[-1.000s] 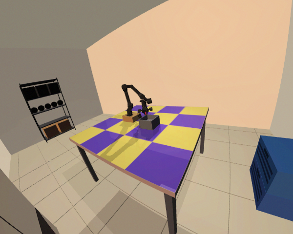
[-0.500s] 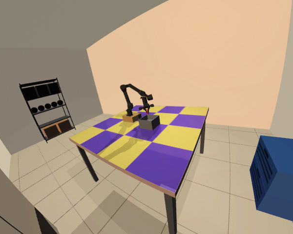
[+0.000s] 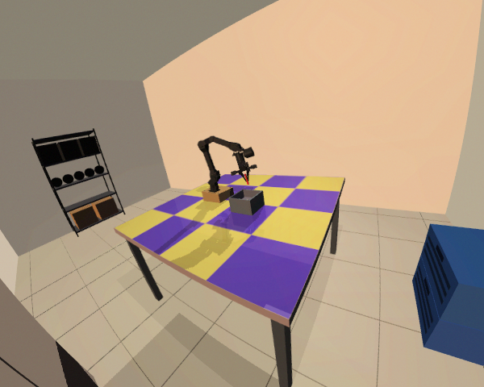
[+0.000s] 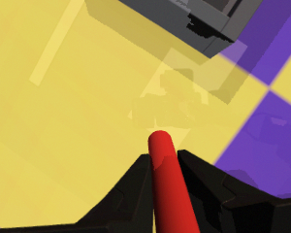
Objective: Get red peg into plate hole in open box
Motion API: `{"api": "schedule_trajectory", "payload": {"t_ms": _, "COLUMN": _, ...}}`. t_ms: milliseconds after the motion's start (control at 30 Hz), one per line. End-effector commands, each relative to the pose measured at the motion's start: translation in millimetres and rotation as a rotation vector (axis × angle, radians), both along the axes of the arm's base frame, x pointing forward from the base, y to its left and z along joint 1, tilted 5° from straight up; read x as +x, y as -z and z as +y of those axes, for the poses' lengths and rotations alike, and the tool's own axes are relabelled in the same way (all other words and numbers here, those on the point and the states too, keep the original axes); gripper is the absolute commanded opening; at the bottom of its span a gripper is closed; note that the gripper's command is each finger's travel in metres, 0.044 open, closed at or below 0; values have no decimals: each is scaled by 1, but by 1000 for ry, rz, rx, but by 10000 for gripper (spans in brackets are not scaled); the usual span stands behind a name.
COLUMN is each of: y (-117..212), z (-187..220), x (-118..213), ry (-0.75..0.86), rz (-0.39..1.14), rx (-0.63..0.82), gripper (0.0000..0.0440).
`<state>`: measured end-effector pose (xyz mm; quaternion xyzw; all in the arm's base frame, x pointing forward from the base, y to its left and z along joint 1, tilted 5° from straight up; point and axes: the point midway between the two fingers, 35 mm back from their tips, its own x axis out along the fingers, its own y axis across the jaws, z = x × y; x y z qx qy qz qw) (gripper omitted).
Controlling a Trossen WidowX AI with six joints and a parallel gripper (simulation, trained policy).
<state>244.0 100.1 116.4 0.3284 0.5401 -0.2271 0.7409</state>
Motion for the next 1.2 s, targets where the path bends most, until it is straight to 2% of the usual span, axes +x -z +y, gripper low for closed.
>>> {"api": "schedule_trajectory", "payload": {"t_ms": 0, "y": -6, "z": -13, "x": 11, "ry": 25, "rz": -12, "rx": -19, "gripper": 0}}
{"api": "schedule_trajectory", "payload": {"t_ms": 533, "y": -12, "z": -69, "x": 50, "ry": 154, "rz": -39, "rx": -56, "gripper": 0}}
{"api": "schedule_trajectory", "payload": {"t_ms": 1167, "y": 8, "z": -119, "x": 85, "ry": 260, "rz": -24, "rx": -53, "gripper": 9}}
